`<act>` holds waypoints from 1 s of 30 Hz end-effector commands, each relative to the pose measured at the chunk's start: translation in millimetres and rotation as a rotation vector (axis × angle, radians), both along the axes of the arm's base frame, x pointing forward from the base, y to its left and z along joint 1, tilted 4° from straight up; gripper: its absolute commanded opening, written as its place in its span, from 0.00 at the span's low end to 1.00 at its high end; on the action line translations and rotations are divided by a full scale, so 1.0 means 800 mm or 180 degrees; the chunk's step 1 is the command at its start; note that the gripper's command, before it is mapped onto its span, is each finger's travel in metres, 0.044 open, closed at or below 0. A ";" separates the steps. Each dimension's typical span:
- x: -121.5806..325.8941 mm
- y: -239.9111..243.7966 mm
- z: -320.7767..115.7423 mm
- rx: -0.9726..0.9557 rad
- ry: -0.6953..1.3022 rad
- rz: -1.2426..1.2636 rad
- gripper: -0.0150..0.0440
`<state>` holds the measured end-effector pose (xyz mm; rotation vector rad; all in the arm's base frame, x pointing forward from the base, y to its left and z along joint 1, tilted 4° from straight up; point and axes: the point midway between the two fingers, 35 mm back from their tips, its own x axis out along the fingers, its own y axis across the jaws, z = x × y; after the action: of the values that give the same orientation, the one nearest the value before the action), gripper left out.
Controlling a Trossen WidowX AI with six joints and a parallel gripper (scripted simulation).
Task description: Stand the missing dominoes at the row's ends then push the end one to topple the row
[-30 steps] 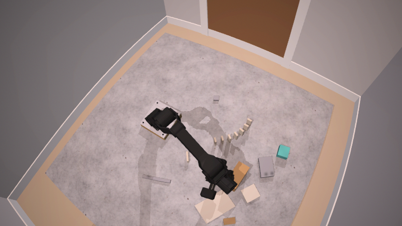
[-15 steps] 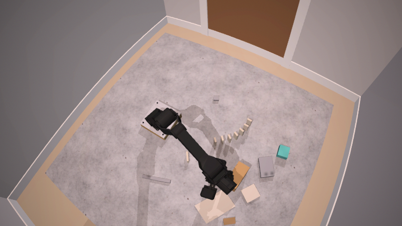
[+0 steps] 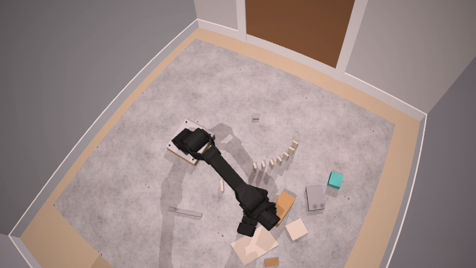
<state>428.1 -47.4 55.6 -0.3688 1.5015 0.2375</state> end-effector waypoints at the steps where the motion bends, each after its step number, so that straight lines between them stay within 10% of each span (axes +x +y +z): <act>1: 0.004 0.000 0.020 -0.0016 -0.0009 0.0019 0.44; 11: -0.010 0.013 0.164 -0.0010 -0.0054 0.0030 0.44; 30: -0.136 0.155 0.156 -0.0031 0.0100 0.1214 0.44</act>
<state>353.7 54.9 184.7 -0.5814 1.4692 0.4610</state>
